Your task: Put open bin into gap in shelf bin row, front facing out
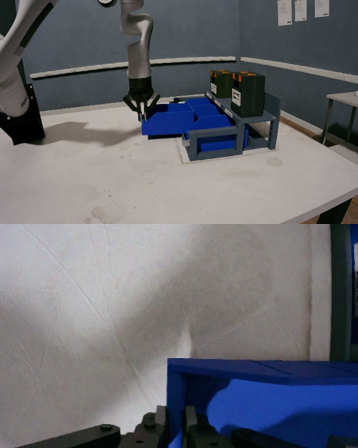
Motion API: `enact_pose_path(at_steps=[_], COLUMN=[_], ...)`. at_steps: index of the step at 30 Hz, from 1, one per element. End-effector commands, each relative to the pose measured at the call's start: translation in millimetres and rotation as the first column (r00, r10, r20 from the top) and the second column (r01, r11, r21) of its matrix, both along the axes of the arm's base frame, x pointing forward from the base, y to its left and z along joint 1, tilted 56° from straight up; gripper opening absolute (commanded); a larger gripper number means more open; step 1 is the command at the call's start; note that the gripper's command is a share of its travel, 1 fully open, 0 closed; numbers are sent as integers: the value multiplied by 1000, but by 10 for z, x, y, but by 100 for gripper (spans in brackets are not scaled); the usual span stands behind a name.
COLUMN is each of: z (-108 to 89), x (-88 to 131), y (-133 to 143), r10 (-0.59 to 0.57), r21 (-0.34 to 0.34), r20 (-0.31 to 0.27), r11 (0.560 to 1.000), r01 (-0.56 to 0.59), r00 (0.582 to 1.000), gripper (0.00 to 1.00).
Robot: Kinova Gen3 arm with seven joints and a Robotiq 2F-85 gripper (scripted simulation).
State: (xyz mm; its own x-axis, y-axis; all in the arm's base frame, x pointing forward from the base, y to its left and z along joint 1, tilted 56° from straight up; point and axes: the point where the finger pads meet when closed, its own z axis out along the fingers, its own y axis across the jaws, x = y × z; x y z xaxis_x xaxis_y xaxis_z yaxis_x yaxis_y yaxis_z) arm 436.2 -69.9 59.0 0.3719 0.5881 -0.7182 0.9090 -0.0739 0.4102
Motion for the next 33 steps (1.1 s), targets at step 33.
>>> enact_pose_path(at_steps=[33], z=[86], x=[186], y=[-9], r10=[4], r21=[0], r20=[1], r11=[1000], r01=[-4], r00=[1000], gripper=[10])
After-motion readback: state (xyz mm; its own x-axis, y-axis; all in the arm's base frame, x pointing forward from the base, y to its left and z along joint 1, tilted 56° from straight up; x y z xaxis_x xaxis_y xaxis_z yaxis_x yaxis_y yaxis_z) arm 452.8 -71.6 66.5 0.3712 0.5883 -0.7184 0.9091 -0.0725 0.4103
